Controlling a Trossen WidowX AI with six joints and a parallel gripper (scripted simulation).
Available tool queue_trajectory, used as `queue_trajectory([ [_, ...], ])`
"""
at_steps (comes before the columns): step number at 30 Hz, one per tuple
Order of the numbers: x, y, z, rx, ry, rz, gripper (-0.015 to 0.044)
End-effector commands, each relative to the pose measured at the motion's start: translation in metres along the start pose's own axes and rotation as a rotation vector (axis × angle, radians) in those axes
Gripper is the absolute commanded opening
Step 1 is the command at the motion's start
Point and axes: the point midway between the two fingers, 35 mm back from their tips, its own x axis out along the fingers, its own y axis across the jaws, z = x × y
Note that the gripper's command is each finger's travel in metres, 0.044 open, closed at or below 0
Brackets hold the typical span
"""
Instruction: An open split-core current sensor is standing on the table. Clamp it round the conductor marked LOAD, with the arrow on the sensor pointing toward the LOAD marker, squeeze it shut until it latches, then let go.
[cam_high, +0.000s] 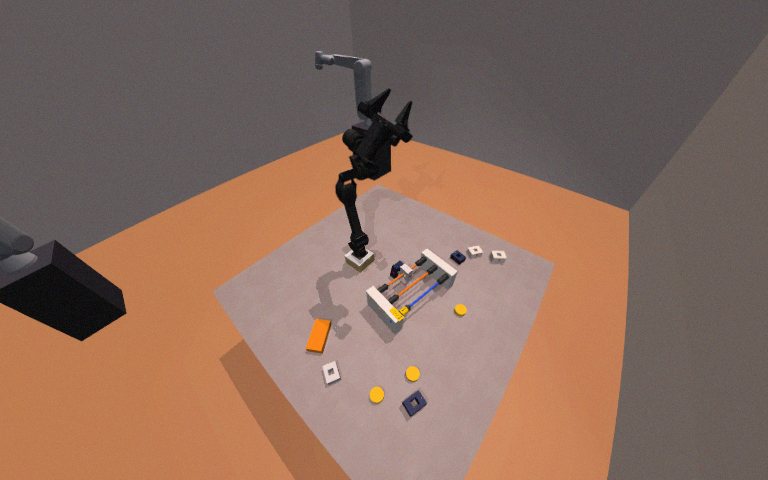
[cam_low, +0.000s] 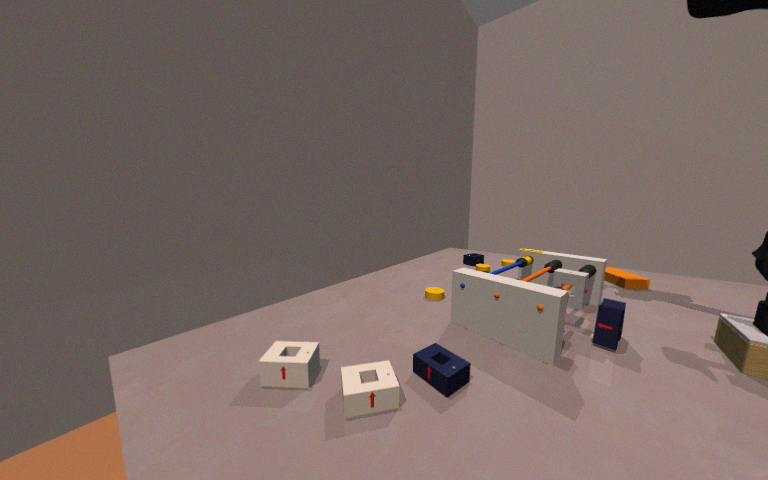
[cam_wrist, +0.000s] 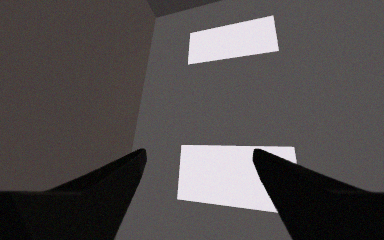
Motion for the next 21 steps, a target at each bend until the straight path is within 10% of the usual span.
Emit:
queue_trajectory([
  [1,-0.001,0.001,0.0,0.013,0.004,0.004,0.0426],
  [21,-0.15,0.174,0.062,1.288,0.726,0.428,0.044],
])
